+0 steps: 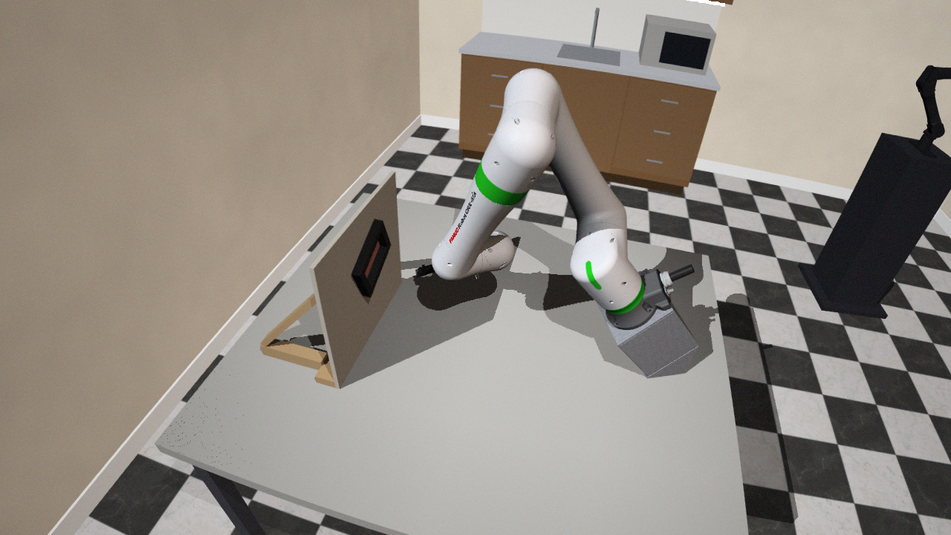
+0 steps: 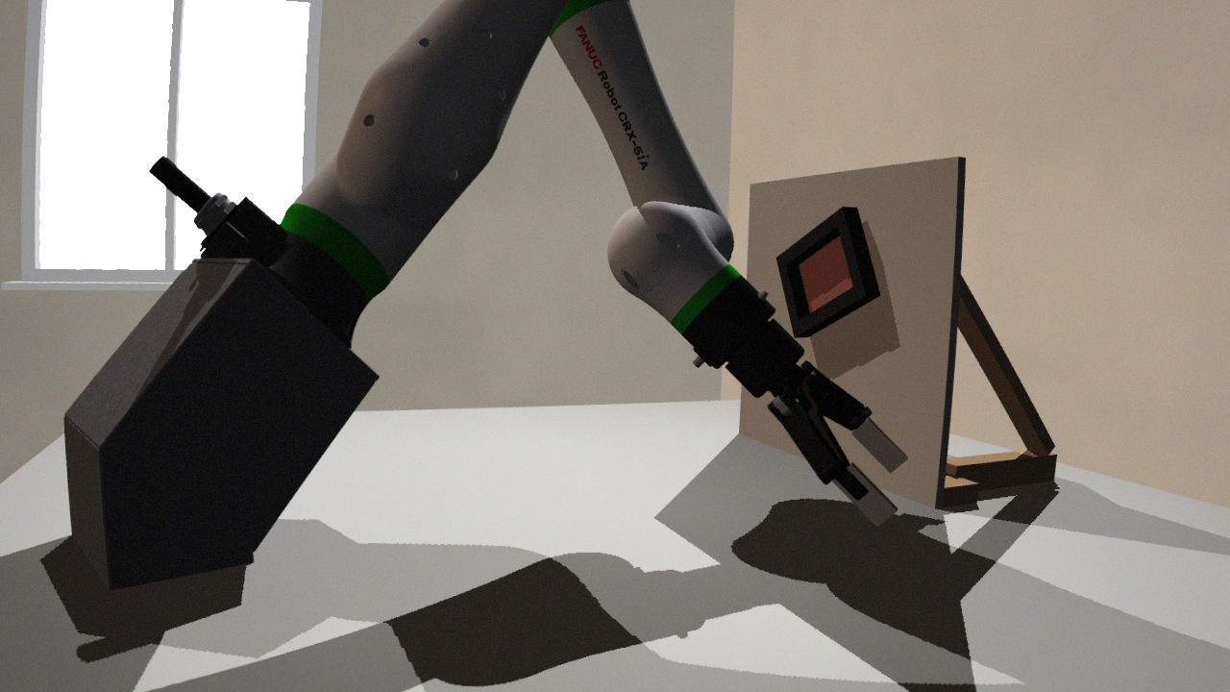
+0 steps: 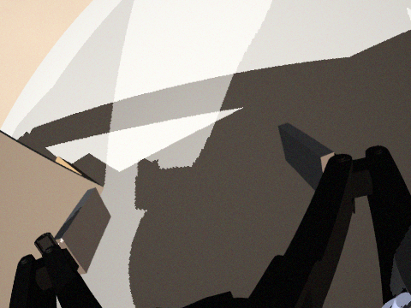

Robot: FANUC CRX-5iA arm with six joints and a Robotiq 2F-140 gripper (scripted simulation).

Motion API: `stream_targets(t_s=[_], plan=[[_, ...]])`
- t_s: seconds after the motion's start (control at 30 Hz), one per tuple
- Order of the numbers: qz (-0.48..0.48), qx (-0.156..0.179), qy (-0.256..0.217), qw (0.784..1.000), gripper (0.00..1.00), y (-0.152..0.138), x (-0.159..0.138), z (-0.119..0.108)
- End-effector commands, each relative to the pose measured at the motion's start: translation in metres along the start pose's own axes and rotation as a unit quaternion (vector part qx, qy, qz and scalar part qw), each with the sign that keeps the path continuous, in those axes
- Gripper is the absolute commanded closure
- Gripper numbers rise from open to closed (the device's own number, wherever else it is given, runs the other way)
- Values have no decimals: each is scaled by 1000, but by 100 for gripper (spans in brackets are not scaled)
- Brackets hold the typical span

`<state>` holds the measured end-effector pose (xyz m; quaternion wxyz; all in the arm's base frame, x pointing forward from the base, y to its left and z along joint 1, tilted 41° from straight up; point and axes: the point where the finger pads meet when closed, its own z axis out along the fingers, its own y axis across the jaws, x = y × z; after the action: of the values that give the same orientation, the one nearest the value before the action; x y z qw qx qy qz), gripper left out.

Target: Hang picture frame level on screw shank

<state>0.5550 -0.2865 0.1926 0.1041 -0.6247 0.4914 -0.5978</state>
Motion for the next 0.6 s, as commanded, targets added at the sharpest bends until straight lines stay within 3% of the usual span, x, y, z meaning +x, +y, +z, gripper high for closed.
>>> stream_targets(t_s=[0.0,0.43,0.57], plan=[[0,0,0,1000,0,0,0,0],[4,24,12,1000,0,-23,-5,-11],[9,49,23,999,0,-45,-10,-23]])
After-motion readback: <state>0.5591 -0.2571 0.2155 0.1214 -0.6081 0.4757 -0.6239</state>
